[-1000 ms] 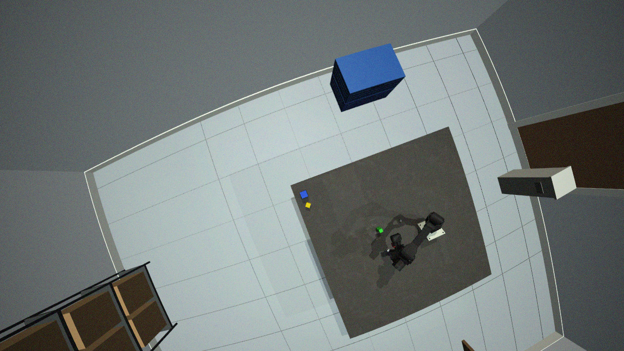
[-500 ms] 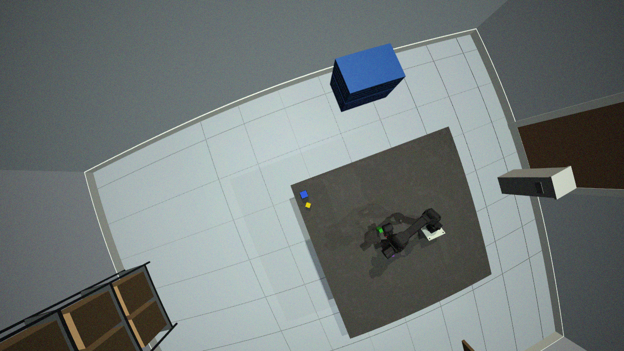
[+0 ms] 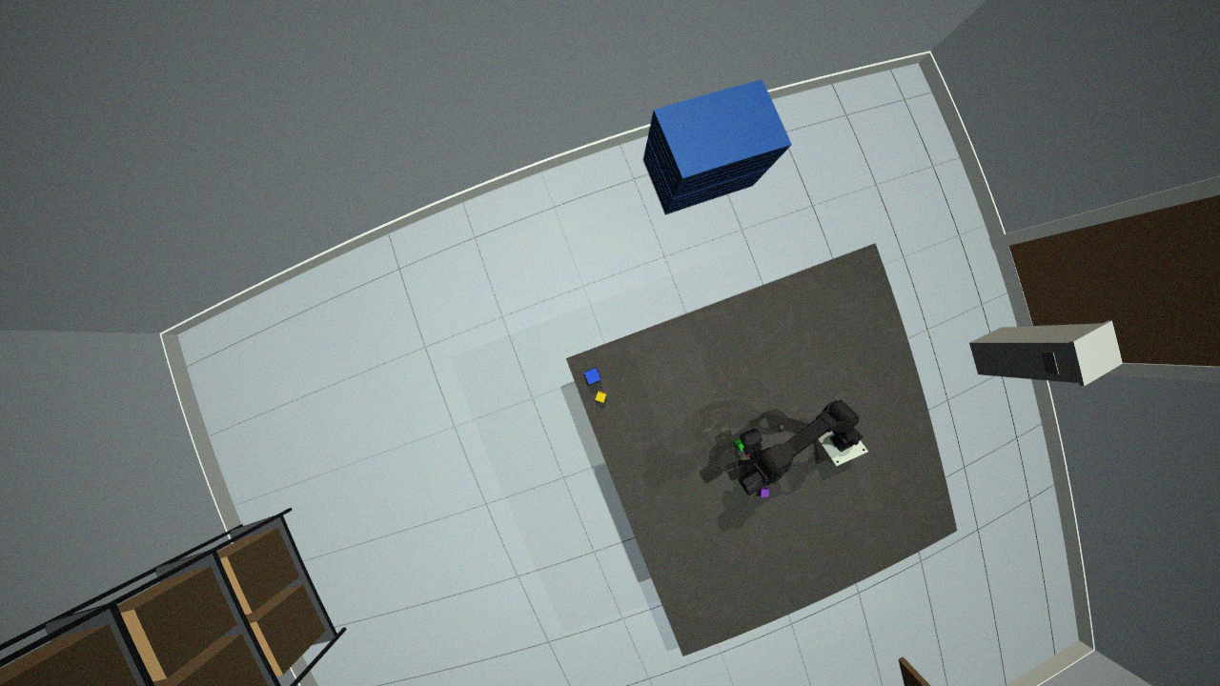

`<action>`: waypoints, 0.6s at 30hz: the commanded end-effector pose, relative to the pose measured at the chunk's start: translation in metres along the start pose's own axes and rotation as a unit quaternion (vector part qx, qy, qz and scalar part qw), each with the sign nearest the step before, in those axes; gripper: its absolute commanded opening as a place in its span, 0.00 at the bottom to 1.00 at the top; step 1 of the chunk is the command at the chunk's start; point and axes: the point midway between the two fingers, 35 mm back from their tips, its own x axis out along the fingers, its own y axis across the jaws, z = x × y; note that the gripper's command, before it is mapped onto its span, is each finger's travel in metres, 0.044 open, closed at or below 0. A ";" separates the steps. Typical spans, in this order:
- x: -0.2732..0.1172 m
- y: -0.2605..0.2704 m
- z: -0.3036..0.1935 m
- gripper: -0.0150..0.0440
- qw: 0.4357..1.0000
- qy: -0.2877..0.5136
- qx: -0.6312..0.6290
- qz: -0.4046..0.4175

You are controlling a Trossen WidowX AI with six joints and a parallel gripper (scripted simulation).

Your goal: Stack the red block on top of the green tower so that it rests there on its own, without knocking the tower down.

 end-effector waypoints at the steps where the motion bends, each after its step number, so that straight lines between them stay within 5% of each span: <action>1: 0.007 -0.001 -0.001 0.25 1.000 -0.002 -0.002 -0.003; 18: 0.036 -0.001 -0.001 0.25 1.000 -0.002 -0.002 -0.003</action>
